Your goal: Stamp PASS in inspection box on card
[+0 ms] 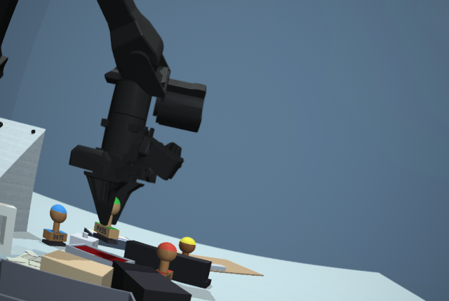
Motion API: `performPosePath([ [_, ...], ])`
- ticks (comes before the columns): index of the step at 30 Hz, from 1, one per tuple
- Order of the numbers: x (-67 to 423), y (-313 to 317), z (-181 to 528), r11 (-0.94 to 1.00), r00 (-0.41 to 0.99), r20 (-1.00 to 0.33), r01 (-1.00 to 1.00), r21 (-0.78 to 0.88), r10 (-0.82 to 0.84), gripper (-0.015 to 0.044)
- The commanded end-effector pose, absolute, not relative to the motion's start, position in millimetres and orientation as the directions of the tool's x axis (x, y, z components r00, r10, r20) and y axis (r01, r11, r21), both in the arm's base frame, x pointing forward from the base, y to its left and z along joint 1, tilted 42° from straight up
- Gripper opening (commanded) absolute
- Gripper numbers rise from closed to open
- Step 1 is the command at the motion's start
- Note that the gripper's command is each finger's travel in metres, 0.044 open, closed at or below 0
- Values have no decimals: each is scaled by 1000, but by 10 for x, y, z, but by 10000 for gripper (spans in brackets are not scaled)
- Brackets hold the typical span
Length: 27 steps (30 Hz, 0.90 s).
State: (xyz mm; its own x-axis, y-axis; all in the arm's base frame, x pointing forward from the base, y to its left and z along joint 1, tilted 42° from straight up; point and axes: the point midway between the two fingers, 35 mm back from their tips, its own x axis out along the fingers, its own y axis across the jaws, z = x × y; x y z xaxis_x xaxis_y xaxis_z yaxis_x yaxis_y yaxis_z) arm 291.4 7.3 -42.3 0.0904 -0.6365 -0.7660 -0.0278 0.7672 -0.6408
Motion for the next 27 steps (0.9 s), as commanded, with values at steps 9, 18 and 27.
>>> performPosePath([
  [9, 2903, 6, -483, 762, 89, -762, -33, -646, -642, 0],
  [18, 2904, -36, -525, 762, 89, -761, -32, -647, -642, 0],
  [27, 2903, -77, -566, 762, 89, -761, -31, -647, -643, 0],
])
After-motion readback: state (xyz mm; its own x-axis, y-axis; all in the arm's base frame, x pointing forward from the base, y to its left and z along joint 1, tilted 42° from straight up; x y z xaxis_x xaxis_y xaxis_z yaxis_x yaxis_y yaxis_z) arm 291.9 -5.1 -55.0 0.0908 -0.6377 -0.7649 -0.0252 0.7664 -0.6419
